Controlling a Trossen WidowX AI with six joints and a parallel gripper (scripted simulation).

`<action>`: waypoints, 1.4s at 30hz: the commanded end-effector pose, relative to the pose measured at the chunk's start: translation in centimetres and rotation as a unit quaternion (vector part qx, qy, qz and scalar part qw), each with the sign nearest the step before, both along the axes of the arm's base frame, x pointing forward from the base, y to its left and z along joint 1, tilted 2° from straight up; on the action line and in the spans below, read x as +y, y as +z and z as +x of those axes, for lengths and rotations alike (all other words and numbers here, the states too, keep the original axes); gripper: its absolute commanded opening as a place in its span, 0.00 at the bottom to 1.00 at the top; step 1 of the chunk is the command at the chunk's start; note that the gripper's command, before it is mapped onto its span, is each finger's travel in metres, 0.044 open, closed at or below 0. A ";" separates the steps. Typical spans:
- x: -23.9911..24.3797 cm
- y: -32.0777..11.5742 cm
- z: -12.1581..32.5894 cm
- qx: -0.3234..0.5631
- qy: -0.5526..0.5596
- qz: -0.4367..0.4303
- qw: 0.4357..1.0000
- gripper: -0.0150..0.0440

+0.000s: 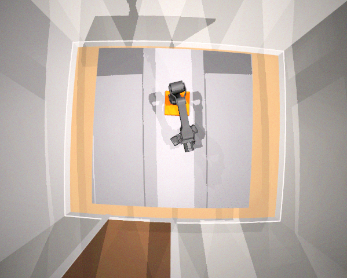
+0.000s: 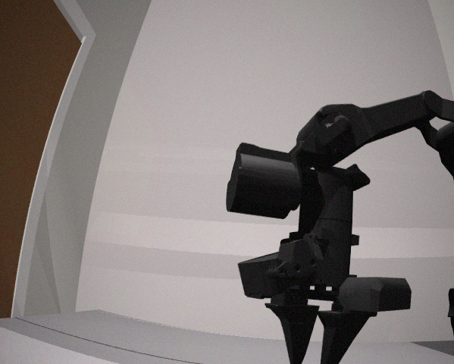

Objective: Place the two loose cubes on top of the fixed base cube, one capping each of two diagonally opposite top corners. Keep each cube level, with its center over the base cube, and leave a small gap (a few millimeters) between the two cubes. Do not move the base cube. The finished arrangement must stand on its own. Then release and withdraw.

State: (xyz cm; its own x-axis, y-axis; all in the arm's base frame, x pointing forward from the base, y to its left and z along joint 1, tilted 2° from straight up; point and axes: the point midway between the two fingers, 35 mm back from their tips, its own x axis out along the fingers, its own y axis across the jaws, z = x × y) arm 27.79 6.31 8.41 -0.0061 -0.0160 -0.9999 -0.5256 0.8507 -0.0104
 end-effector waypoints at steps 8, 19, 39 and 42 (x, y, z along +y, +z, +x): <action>0.1 1.8 0.1 -0.004 0.000 0.001 1.000 0.60; 0.1 3.3 0.1 -0.004 0.000 0.001 1.000 0.60; 8.0 4.1 -0.9 -0.001 0.001 0.004 1.000 0.93; 12.2 4.1 -2.2 0.000 0.001 0.005 1.000 0.93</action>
